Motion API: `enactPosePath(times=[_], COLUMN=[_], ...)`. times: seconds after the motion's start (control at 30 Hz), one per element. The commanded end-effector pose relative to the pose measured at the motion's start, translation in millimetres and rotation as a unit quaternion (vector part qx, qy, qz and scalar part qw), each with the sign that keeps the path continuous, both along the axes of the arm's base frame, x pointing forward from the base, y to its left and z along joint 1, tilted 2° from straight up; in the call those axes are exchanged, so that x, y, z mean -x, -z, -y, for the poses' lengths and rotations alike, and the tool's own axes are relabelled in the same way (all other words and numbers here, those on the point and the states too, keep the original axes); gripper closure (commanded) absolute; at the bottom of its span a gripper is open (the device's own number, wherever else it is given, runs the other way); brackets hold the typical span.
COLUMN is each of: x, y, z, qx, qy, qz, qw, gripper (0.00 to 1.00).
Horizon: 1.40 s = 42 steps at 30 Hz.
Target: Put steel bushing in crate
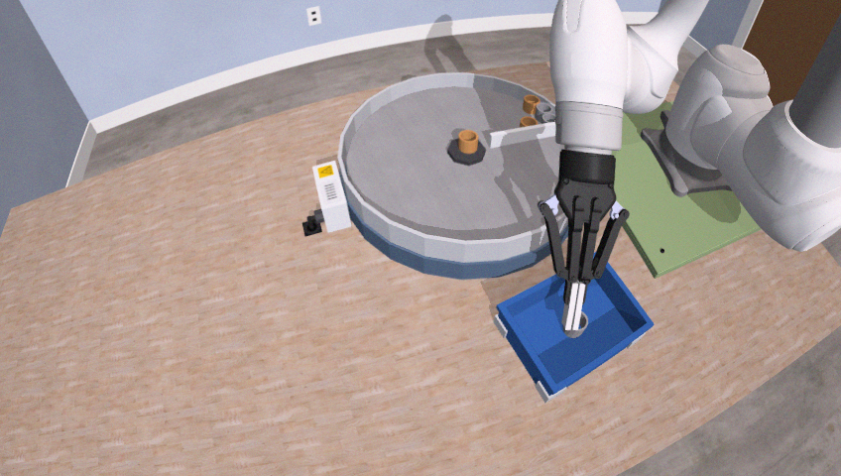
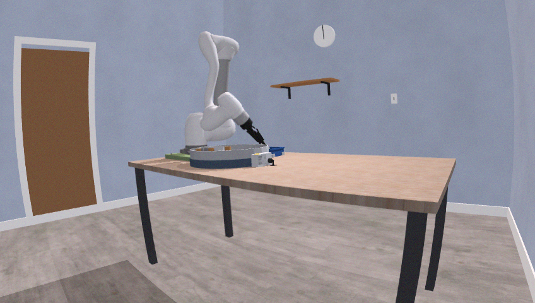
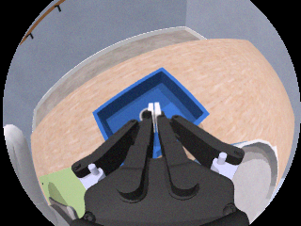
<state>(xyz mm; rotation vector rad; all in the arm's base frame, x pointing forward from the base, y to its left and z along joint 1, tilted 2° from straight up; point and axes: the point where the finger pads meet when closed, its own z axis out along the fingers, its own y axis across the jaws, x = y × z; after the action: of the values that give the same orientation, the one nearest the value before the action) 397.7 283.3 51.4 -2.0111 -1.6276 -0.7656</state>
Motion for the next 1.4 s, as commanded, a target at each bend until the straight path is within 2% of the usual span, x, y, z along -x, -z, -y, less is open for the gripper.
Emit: enactPosePath(times=[0.0,1.37], x=[0.0,-0.1], y=[0.6,4.4], z=[0.0,-0.1], qx=[0.000,0.000], qy=[0.000,0.000], qz=[0.000,0.000], qw=[1.000,1.000], gripper=[1.00,1.00])
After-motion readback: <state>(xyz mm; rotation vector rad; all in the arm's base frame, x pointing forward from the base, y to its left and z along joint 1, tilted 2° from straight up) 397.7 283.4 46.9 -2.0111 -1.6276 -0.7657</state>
